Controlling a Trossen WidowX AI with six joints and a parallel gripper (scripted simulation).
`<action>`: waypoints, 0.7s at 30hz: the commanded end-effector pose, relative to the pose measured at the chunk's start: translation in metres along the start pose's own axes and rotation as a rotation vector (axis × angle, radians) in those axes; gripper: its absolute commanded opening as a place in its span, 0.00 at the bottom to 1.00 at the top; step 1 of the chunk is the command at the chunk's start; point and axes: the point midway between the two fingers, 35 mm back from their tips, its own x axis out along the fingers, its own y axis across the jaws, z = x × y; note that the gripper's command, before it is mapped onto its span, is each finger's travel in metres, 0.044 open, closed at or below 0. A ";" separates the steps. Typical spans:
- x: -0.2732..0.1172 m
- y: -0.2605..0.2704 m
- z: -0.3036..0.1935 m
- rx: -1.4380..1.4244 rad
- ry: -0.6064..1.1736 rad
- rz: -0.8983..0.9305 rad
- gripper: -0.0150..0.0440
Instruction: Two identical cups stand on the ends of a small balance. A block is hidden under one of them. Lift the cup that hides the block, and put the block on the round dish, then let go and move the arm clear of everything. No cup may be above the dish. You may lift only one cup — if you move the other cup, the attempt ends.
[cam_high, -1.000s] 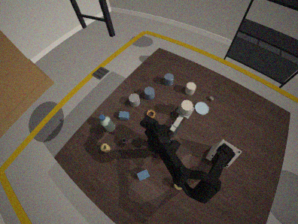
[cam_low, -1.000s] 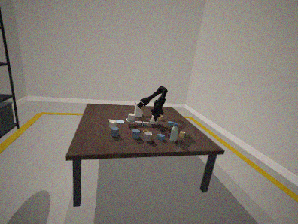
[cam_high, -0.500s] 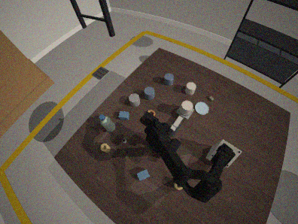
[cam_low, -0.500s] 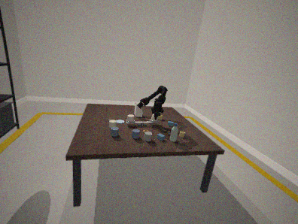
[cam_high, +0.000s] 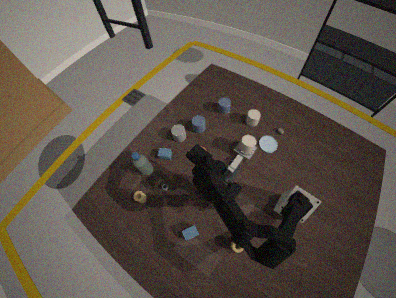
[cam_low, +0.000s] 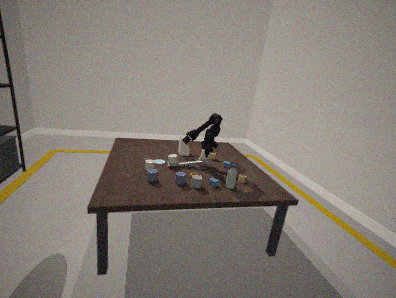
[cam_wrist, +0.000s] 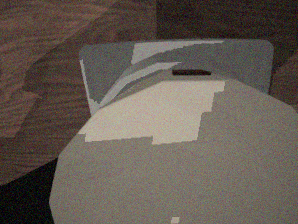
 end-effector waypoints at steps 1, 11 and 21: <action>-0.009 -0.005 0.002 -0.014 -0.003 -0.016 0.25; -0.021 -0.004 0.002 -0.014 -0.003 -0.016 0.25; -0.034 -0.003 0.002 -0.014 -0.004 -0.015 0.25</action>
